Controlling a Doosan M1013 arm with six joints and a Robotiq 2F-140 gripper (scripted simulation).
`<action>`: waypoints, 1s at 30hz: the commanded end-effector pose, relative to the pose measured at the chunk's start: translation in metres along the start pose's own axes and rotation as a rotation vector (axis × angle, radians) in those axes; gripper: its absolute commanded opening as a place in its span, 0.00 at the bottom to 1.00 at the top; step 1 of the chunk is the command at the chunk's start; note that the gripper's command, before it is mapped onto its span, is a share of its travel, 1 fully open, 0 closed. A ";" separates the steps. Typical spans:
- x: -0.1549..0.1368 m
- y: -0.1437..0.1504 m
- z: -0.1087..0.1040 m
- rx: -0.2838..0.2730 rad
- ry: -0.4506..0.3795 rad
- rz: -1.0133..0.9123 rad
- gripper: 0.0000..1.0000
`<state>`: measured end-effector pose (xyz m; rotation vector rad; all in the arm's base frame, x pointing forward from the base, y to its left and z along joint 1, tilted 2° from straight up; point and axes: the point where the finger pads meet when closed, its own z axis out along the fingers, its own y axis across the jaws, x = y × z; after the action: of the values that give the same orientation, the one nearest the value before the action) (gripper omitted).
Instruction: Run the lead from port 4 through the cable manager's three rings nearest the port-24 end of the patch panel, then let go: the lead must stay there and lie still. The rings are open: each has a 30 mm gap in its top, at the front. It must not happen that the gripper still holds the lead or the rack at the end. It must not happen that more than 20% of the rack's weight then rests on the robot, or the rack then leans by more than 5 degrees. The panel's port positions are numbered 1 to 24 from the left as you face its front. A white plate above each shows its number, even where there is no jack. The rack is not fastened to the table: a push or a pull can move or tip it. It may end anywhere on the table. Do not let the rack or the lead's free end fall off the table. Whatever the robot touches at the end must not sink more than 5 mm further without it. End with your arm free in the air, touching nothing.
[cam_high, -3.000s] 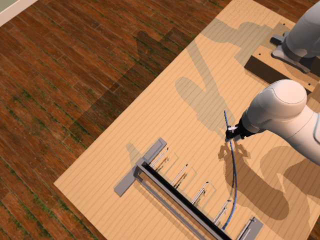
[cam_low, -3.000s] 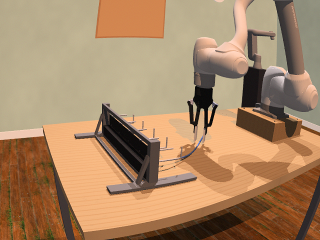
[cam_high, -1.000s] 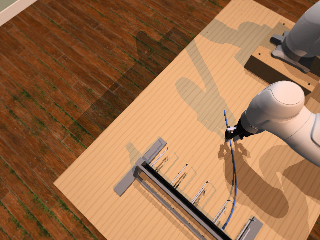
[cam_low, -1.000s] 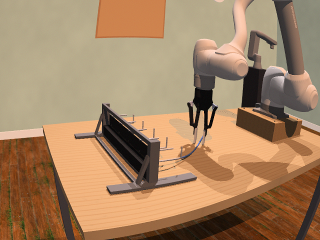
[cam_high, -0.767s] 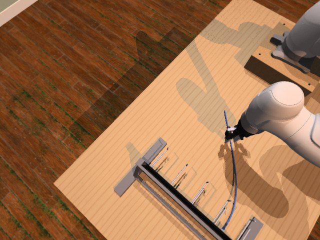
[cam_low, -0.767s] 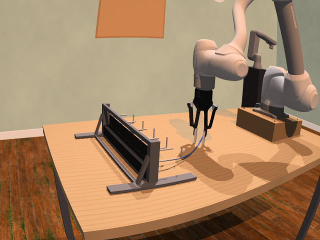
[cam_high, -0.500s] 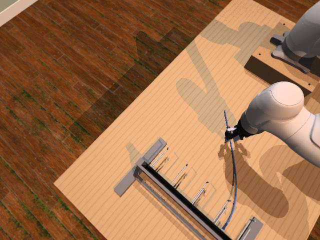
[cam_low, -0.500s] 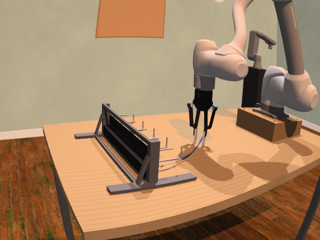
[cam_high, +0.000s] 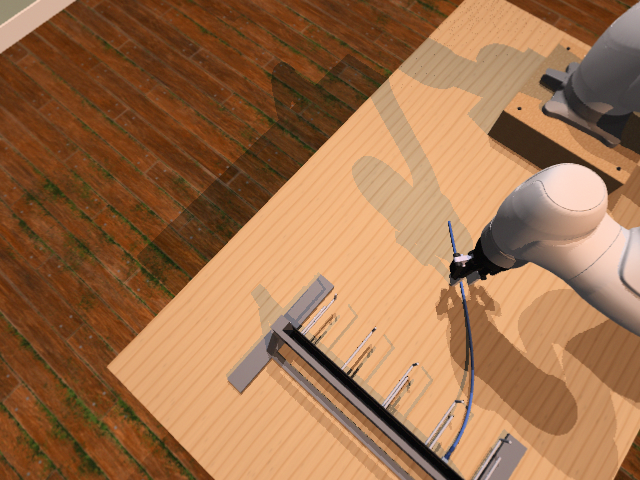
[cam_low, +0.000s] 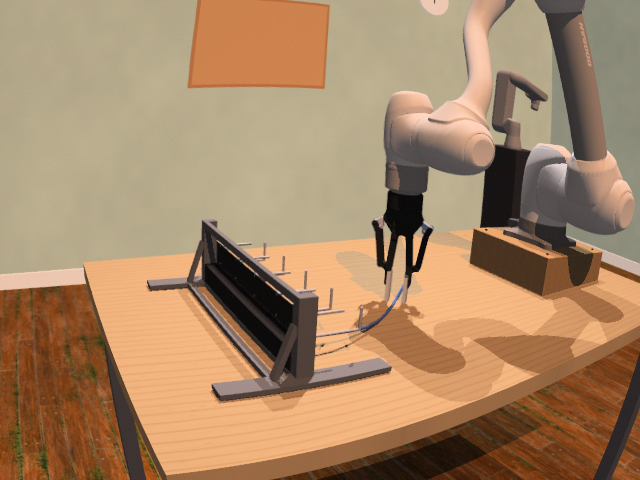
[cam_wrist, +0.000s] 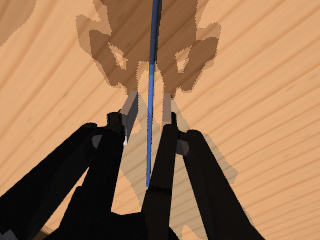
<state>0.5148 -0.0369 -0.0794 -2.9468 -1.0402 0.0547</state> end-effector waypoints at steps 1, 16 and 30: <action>0.000 0.000 0.000 0.000 0.000 0.000 0.20; 0.000 0.000 0.000 0.000 0.000 0.000 0.20; 0.000 0.000 0.000 0.000 0.000 0.000 0.00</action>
<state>0.5148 -0.0369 -0.0794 -2.9468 -1.0402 0.0547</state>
